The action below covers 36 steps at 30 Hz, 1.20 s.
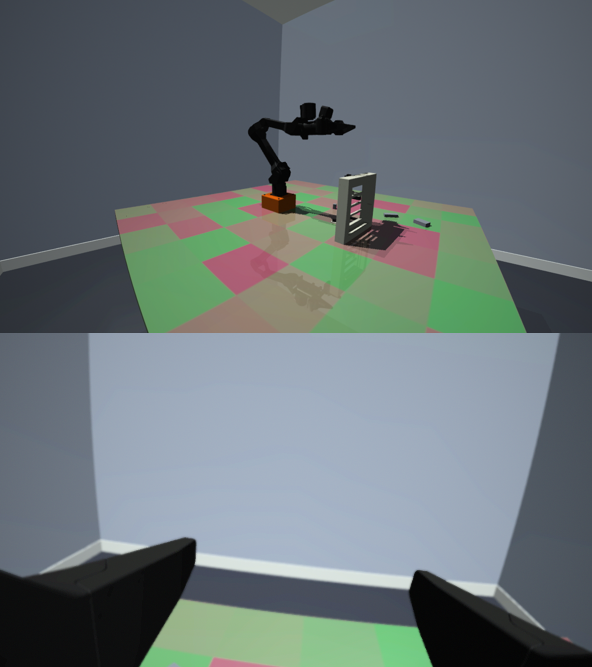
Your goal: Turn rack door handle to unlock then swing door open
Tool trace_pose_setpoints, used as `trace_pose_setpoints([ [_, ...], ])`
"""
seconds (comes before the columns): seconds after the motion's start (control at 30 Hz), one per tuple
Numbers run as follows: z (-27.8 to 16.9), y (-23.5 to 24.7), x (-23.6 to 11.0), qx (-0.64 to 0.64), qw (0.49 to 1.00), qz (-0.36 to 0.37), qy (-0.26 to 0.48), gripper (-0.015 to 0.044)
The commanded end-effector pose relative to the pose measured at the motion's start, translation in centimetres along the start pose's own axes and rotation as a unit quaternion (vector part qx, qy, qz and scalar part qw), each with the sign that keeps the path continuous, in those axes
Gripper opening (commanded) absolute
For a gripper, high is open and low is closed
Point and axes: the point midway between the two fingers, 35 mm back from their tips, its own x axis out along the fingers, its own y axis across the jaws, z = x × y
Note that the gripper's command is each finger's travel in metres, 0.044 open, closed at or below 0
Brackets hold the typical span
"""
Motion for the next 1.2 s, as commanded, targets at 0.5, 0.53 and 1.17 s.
trace_pose_setpoints([
  [0.5, -3.1, 0.3, 3.4, 0.017, 0.986, -0.003, 0.165, 0.0297],
  [0.53, -3.3, 0.3, 3.6, 0.018, 0.984, -0.004, 0.176, 0.0297],
  [1.17, -7.7, 0.7, 5.2, 0.033, 0.922, -0.019, 0.385, 0.0297],
])
